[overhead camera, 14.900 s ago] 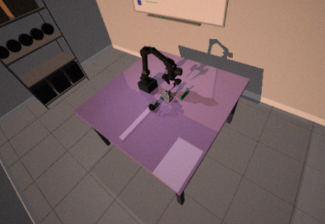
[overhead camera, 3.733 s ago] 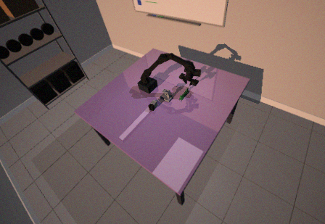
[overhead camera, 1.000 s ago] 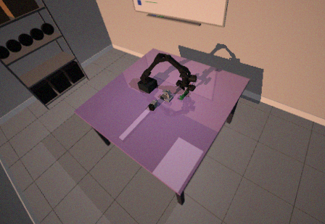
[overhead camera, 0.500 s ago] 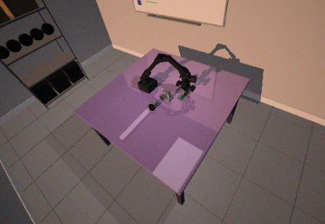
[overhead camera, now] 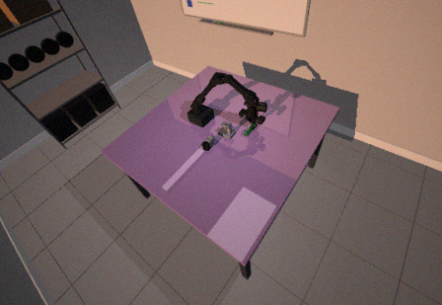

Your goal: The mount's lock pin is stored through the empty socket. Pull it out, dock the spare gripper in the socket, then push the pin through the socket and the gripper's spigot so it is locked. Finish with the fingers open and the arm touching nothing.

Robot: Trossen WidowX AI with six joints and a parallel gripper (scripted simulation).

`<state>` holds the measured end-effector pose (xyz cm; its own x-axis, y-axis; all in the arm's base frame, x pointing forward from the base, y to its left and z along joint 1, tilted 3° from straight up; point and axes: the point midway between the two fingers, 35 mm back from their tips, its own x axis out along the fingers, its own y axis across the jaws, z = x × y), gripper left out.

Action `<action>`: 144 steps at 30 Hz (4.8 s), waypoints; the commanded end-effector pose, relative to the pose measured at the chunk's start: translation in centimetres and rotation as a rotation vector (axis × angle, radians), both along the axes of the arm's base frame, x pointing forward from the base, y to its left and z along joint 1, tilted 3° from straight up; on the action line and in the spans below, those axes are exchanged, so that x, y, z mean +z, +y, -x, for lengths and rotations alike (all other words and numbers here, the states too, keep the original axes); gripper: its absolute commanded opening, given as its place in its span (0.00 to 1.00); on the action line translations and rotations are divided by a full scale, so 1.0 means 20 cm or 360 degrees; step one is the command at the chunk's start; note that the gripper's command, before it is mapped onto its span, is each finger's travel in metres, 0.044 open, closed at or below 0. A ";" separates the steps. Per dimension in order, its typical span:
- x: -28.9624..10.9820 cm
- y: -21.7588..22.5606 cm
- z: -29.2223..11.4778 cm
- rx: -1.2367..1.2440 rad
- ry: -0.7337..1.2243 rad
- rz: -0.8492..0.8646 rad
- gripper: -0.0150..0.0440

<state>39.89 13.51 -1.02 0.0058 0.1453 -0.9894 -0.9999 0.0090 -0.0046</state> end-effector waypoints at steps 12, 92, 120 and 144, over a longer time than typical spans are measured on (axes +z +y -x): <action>0.11 -0.01 0.02 -0.0003 0.0028 0.0008 0.25; -0.05 -0.29 -0.03 0.0021 0.0054 0.0018 0.25; -0.05 -0.29 -0.03 0.0021 0.0054 0.0018 0.25; 0.02 -0.30 -0.02 0.0015 0.0063 0.0020 1.00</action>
